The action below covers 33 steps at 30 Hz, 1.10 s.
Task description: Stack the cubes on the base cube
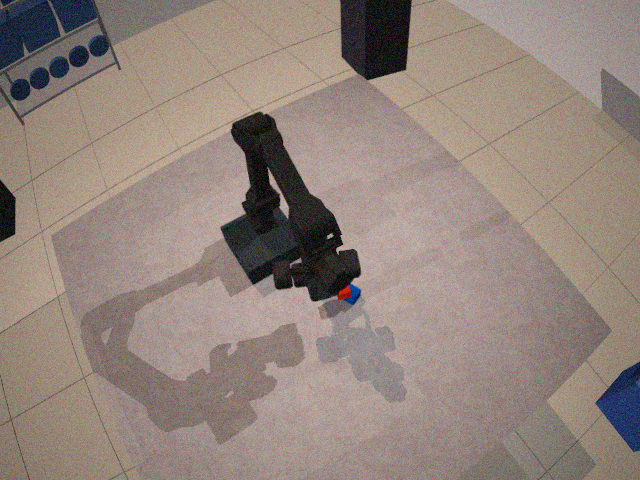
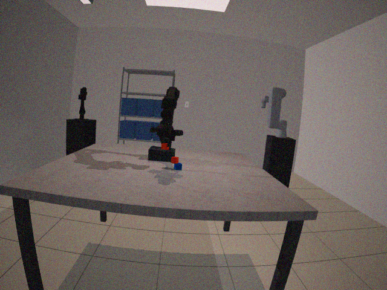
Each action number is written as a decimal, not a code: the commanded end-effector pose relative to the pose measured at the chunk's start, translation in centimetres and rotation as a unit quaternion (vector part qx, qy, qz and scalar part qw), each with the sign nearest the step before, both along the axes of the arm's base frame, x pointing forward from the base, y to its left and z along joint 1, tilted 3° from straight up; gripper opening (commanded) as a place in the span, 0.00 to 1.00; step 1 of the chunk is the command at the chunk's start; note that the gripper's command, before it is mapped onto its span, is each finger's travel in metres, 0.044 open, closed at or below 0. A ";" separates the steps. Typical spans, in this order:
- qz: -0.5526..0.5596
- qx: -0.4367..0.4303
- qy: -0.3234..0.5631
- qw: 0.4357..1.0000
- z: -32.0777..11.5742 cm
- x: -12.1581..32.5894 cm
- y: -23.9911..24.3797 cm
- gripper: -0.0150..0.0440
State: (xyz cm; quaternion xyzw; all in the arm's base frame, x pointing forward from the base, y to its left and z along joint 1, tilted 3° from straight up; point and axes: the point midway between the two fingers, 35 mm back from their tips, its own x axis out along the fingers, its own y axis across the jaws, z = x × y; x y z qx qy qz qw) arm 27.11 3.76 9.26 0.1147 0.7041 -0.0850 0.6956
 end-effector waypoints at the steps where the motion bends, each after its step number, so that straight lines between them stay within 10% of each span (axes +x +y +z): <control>1: 0.074 0.000 -0.006 0.997 0.1 0.4 0.8 0.43; 33: 0.692 0.005 -0.035 0.721 -0.3 1.5 9.9 0.43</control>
